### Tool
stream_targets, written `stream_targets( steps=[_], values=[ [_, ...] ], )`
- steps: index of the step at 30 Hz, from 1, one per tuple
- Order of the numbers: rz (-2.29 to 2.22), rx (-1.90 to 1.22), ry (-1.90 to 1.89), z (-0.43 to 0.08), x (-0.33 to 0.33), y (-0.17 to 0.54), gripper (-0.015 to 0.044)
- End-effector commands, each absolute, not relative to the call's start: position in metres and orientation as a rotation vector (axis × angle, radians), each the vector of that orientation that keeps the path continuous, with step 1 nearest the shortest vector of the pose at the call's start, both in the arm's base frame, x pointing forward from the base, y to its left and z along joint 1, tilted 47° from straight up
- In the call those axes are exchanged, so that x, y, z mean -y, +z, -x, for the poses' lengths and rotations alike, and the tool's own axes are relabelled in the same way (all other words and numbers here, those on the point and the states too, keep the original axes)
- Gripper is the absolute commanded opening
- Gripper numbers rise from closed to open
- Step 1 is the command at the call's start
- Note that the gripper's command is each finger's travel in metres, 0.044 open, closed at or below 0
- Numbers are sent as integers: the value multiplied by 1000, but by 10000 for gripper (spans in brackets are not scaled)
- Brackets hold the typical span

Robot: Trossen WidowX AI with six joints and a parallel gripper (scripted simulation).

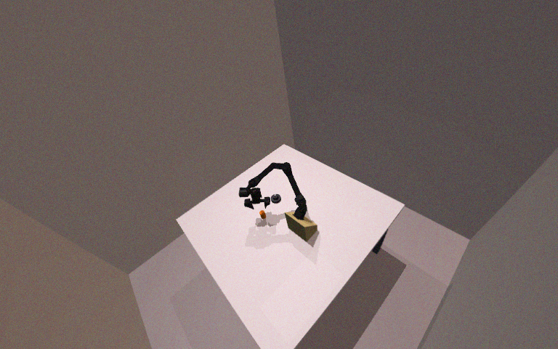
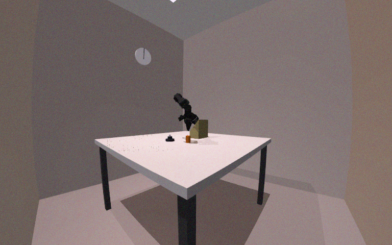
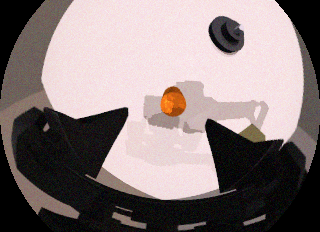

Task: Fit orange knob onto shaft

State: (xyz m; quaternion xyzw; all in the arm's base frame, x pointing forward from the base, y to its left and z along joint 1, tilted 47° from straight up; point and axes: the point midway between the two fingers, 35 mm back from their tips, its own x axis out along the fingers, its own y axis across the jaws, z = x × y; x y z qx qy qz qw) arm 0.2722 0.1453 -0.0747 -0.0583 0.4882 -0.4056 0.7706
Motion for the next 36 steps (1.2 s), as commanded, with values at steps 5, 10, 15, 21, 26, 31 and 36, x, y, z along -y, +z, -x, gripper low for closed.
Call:
stream_targets(
  steps=[5, 10, 15, 21, 26, 31, 36],
  values=[
    [145, -1064, -895, -273, -124, -92, 440],
    [145, -1064, -895, -274, -120, -96, 440],
    [145, -1064, -894, -276, -114, -101, 440],
    [145, -1065, -894, -278, -108, -108, 440],
    [145, -1064, -894, -279, -102, -114, 440],
    [145, -1064, -894, -281, -96, -119, 440],
    [145, -1064, -894, -282, -91, -125, 440]
  ],
)
